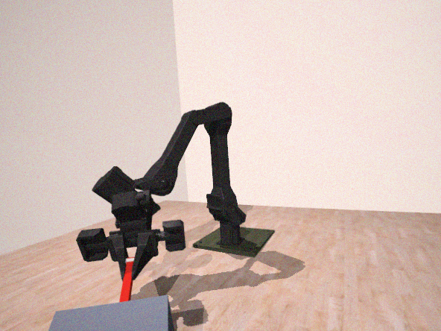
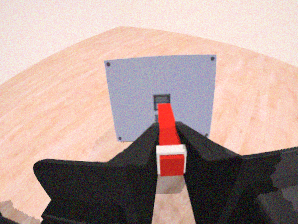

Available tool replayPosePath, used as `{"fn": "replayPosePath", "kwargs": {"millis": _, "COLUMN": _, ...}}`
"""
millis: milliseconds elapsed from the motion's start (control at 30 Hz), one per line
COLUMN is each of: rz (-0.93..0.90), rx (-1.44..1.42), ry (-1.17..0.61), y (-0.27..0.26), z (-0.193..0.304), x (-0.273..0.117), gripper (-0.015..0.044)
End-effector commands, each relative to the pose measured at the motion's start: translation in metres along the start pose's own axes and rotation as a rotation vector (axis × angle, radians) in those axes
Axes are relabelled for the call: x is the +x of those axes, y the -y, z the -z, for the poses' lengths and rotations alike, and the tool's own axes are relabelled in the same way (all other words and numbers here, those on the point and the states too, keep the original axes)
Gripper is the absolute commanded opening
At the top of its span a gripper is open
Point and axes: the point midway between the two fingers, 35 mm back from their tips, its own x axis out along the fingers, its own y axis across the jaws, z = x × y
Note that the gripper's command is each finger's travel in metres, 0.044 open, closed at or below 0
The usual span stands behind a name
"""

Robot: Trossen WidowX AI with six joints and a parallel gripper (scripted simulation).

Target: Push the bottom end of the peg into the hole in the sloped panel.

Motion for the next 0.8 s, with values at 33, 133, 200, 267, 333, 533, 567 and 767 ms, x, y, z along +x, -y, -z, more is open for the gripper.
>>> {"fn": "replayPosePath", "kwargs": {"millis": 33, "rz": 0.000, "rx": 0.006, "ry": -0.003, "y": -0.001, "z": 0.002, "x": 0.004, "gripper": 0.0000}}
{"fn": "replayPosePath", "kwargs": {"millis": 133, "rz": 0.000, "rx": 0.006, "ry": -0.003, "y": -0.001, "z": 0.001, "x": 0.008, "gripper": 0.0000}}
{"fn": "replayPosePath", "kwargs": {"millis": 200, "rz": 0.000, "rx": 0.006, "ry": -0.002, "y": -0.001, "z": 0.001, "x": 0.011, "gripper": 0.0000}}
{"fn": "replayPosePath", "kwargs": {"millis": 267, "rz": 0.000, "rx": 0.006, "ry": -0.002, "y": -0.001, "z": 0.001, "x": 0.014, "gripper": 0.0000}}
{"fn": "replayPosePath", "kwargs": {"millis": 333, "rz": 0.000, "rx": 0.006, "ry": -0.002, "y": -0.001, "z": 0.002, "x": 0.017, "gripper": 0.0000}}
{"fn": "replayPosePath", "kwargs": {"millis": 533, "rz": 0.000, "rx": 0.005, "ry": 0.000, "y": -0.001, "z": 0.002, "x": 0.022, "gripper": 0.0000}}
{"fn": "replayPosePath", "kwargs": {"millis": 567, "rz": 0.000, "rx": 0.004, "ry": 0.000, "y": -0.001, "z": 0.002, "x": 0.021, "gripper": 0.0000}}
{"fn": "replayPosePath", "kwargs": {"millis": 767, "rz": 0.000, "rx": 0.001, "ry": 0.002, "y": -0.001, "z": 0.001, "x": 0.019, "gripper": 0.0000}}
